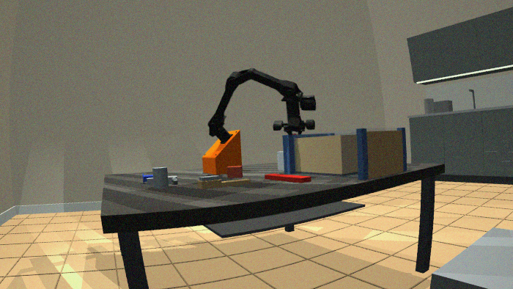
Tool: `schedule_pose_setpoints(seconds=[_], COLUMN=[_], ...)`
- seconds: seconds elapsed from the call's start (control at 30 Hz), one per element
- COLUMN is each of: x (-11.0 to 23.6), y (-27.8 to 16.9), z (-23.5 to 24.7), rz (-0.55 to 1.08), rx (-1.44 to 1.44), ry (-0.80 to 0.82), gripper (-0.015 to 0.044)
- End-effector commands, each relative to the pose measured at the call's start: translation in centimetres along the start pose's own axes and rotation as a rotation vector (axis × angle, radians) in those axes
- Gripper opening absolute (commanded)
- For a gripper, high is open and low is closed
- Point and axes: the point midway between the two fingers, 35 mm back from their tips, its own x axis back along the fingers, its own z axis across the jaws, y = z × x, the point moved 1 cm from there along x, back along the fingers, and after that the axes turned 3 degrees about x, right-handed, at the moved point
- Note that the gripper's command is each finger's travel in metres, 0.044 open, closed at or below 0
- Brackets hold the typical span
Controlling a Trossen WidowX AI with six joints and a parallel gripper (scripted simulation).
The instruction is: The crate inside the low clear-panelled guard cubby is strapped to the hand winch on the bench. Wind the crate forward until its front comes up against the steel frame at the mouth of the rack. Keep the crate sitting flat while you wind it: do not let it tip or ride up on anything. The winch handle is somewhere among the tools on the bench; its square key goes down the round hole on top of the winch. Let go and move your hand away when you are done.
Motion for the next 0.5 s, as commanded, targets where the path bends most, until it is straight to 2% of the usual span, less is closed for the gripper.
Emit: schedule_pose_setpoints(seconds=[0.0,0.47], x=[-0.3,-0.7], y=[-1.0,-2.0], z=[1.9,3.3], rz=[0.013,0.014], rx=[0.003,0.003], ry=[0.038,0.039], gripper=[0.0000,0.0000])
